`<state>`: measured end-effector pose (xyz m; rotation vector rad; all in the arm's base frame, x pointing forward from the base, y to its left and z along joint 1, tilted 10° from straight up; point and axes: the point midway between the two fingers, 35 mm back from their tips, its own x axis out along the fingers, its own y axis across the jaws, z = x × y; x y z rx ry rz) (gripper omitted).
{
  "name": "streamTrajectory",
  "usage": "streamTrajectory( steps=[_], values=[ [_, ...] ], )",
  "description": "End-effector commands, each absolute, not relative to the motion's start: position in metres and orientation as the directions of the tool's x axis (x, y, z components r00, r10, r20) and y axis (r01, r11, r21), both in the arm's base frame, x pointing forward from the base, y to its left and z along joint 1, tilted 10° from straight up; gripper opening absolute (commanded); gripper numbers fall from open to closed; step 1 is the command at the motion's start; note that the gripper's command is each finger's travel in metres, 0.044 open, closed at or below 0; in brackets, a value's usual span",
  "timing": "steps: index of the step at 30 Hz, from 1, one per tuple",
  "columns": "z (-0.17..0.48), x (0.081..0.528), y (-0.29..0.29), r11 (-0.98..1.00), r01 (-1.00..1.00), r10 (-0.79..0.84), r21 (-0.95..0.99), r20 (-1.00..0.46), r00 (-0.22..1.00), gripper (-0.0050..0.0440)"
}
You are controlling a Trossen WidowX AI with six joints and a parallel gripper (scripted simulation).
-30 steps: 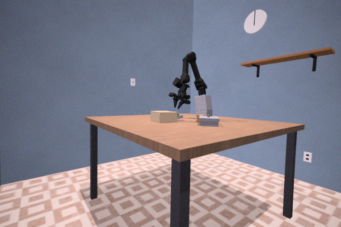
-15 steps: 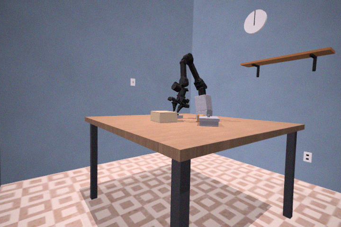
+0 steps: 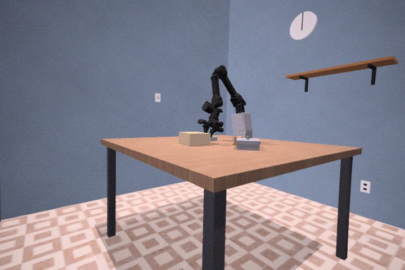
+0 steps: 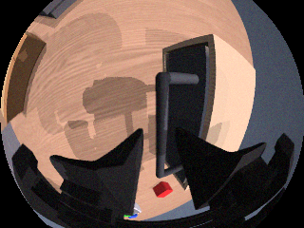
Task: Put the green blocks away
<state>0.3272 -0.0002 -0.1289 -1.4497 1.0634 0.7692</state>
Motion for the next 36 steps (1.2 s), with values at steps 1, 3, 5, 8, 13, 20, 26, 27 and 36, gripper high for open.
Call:
streamTrajectory(
  steps=[1, 3, 5, 8, 13, 20, 26, 27, 36],
  values=[
    [-0.133, 0.329, 0.0, 0.03, -0.919, -0.186, -0.392, -0.906, 0.38, 0.0148],
    [-0.133, 0.329, 0.0, 0.03, -0.919, -0.186, -0.392, -0.906, 0.38, 0.0148],
    [-0.133, 0.329, 0.0, 0.03, -0.919, -0.186, -0.392, -0.906, 0.38, 0.0148],
    [-0.133, 0.329, 0.0, 0.03, -0.919, -0.186, -0.392, -0.906, 0.38, 0.0],
    [-0.133, 0.329, 0.0, 0.03, -0.919, -0.186, -0.392, -0.906, 0.38, 0.0],
    [-0.133, 0.329, 0.0, 0.03, -0.919, -0.186, -0.392, -0.906, 0.38, 0.0],
    [-0.133, 0.321, 0.0, 0.03, -0.919, -0.186, -0.392, -0.906, 0.38, 0.0],
    [-0.134, 0.319, 0.001, 0.03, -0.919, -0.186, -0.392, -0.906, 0.38, 0.0],
    [-0.135, 0.299, 0.002, 0.03, -0.919, -0.186, -0.392, -0.906, 0.38, 0.0]
  ],
)
